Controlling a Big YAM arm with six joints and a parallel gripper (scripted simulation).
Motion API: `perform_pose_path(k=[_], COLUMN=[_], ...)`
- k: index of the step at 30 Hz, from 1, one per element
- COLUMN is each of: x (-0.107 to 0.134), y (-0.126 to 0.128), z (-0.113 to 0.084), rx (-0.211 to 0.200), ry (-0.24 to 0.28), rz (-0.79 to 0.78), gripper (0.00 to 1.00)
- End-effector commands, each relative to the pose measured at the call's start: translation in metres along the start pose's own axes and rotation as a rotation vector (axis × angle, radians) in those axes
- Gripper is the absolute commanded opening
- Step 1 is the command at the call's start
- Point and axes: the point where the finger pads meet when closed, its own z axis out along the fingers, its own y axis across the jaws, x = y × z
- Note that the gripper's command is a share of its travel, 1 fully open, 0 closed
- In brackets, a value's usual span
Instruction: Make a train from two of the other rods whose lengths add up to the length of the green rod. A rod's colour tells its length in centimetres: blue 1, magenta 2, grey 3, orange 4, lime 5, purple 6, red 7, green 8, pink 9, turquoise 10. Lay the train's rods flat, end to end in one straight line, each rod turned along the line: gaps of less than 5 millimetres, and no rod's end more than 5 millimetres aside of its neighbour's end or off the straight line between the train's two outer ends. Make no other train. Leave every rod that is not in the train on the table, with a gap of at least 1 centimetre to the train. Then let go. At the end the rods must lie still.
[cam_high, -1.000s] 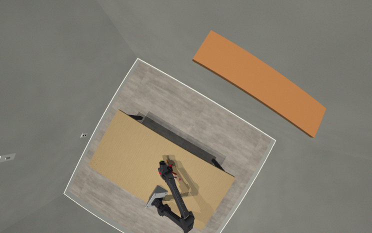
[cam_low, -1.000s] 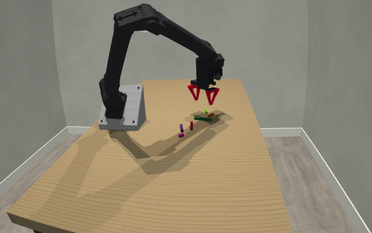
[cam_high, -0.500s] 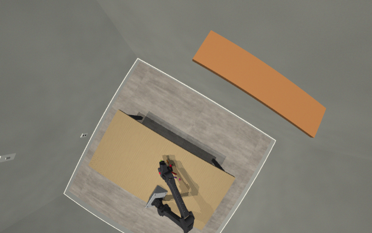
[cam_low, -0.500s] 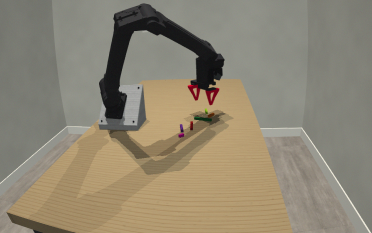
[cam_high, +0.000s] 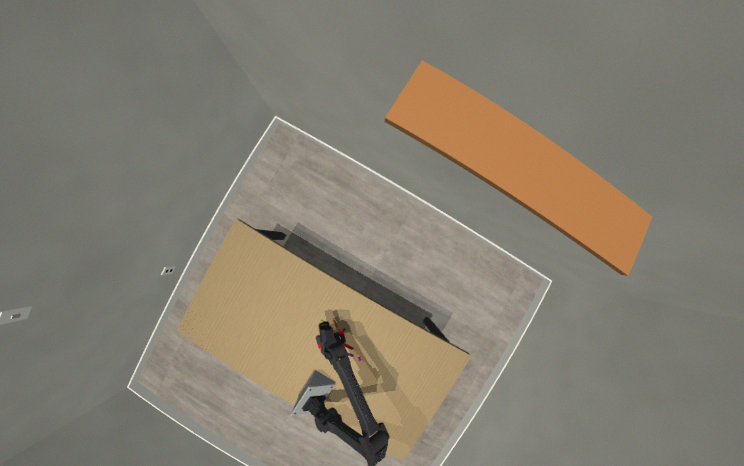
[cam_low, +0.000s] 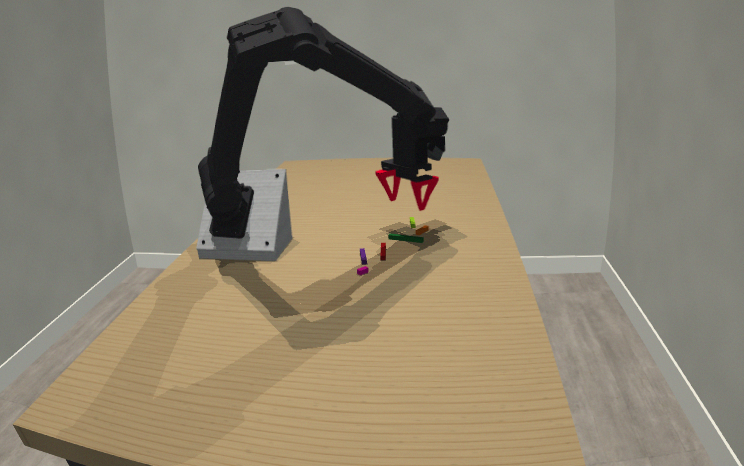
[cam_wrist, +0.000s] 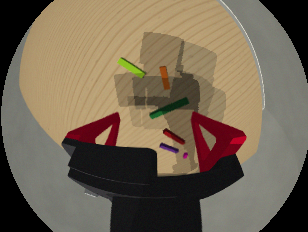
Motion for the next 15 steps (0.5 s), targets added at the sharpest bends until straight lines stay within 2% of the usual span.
perform_pose_path(k=[1, 3, 8, 9, 11, 13, 14, 15], x=[-0.002, 0.017, 0.026, 0.036, 0.031, 0.025, 0.049, 0.049], y=[-0.023, -0.026, -0.033, -0.04, -0.032, -0.037, -0.048, -0.048], z=[-0.013, -0.009, -0.01, -0.01, -0.021, -0.025, -0.011, -0.011], rx=[0.003, -0.001, -0.003, -0.004, 0.012, 0.012, -0.006, -0.006], ry=[-0.029, -0.016, -0.016, -0.017, -0.039, -0.051, -0.017, -0.017], rz=[0.095, 0.178, 0.247, 0.33, 0.305, 0.315, 0.425, 0.425], gripper=[1.0, 1.0, 1.0, 1.0, 1.0, 1.0, 1.0, 1.0])
